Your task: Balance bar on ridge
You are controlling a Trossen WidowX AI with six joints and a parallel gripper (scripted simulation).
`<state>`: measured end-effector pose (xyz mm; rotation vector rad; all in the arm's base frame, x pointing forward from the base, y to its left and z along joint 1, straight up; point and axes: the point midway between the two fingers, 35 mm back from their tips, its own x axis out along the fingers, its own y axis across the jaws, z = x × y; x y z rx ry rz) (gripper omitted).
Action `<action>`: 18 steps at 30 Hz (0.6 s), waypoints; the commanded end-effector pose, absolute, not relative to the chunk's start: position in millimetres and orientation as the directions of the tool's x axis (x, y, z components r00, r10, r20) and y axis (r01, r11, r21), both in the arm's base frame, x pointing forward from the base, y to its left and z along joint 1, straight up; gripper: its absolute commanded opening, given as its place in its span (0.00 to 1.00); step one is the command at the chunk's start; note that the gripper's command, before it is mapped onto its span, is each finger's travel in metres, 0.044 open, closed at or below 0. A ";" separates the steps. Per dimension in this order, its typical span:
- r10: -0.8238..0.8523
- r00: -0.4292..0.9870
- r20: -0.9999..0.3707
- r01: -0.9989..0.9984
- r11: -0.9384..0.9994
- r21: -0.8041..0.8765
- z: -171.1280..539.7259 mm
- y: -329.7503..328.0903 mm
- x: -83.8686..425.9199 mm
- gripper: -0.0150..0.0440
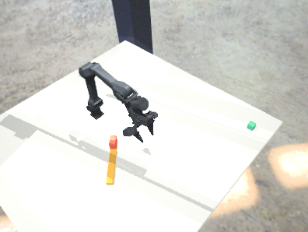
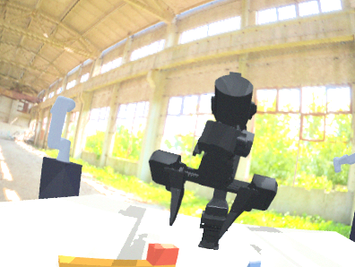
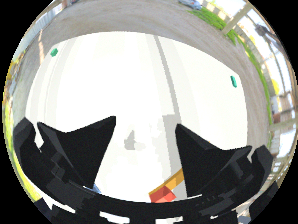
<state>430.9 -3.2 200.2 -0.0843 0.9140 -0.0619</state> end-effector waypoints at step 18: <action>-0.107 0.251 -0.962 0.468 0.883 0.024 169.5 -108.5 372.4 0.79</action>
